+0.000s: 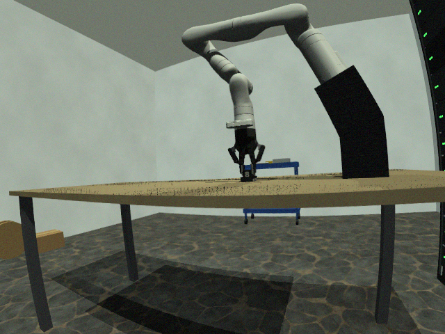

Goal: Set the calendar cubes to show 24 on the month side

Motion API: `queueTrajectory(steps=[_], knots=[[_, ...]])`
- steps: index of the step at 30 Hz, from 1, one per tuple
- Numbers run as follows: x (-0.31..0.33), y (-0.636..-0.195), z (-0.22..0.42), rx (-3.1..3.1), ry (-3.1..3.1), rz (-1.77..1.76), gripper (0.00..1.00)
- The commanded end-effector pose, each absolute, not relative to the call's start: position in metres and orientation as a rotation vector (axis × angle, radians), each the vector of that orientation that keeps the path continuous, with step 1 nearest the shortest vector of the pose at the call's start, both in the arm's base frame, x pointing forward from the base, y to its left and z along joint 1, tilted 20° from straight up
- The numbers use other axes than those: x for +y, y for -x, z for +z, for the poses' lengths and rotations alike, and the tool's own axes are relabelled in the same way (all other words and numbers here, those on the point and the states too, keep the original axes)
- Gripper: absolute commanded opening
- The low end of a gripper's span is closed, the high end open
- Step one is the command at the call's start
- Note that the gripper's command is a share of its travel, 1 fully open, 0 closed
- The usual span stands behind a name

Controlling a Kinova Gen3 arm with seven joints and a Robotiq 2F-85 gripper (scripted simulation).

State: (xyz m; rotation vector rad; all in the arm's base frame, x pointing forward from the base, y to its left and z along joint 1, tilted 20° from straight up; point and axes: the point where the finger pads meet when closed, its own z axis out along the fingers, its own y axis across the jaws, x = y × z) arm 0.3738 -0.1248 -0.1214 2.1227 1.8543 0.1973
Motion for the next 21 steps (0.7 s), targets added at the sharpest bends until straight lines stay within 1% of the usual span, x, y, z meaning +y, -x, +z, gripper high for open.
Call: queueTrajectory(steps=[1, 18, 19, 21], knots=[[-0.1255, -0.3781, -0.1210, 1.833, -2.129, 0.210, 0.26], [-0.1255, -0.3781, -0.1210, 1.833, -2.129, 0.210, 0.26], [-0.1255, -0.3781, -0.1210, 1.833, -2.129, 0.210, 0.30], [-0.1255, -0.3781, -0.1210, 1.833, -2.129, 0.210, 0.30]])
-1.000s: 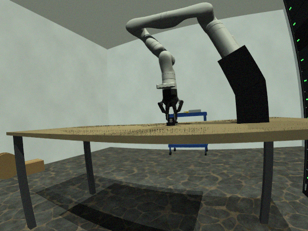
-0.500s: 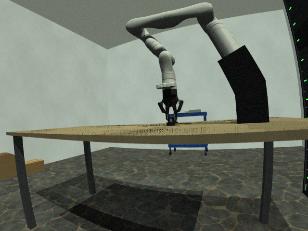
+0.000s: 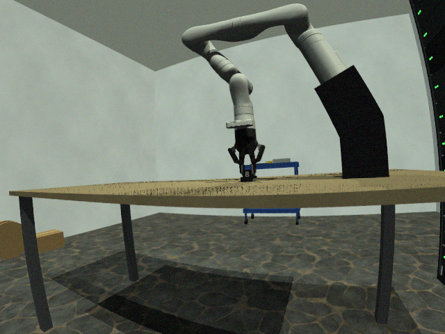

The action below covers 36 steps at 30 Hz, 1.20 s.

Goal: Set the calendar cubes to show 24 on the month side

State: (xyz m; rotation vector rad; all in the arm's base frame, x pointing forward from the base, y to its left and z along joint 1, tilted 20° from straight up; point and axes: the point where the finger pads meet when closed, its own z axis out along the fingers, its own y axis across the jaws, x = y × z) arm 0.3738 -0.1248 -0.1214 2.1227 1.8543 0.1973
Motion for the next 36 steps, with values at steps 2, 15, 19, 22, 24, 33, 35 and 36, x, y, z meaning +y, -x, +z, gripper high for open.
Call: queueTrajectory(steps=[2, 15, 19, 22, 24, 33, 35, 36], knots=[[-0.126, -0.378, -0.121, 1.833, -2.129, 0.210, 0.34], [-0.126, -0.378, -0.121, 1.833, -2.129, 0.210, 0.46], [-0.126, -0.378, -0.121, 1.833, -2.129, 0.210, 0.46], [-0.125, -0.378, -0.120, 1.833, -2.129, 0.210, 0.46], [-0.125, -0.376, -0.118, 1.834, -2.131, 0.208, 0.46], [-0.121, -0.365, -0.097, 1.841, -2.139, 0.199, 0.46], [-0.119, -0.361, -0.087, 1.842, -2.138, 0.199, 0.46], [-0.118, -0.360, -0.082, 1.843, -2.137, 0.199, 0.46]])
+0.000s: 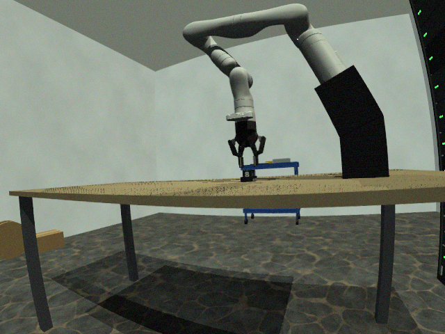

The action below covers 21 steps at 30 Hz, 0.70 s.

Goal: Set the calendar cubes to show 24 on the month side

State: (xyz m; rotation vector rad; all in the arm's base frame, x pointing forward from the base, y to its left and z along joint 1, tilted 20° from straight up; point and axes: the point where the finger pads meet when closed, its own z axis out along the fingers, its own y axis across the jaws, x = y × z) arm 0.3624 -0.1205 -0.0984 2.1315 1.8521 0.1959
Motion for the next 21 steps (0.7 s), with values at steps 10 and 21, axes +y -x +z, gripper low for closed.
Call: queueTrajectory(steps=[10, 21], knots=[[-0.112, -0.348, -0.046, 1.843, -2.137, 0.199, 0.46], [-0.111, -0.346, -0.037, 1.840, -2.137, 0.200, 1.00]])
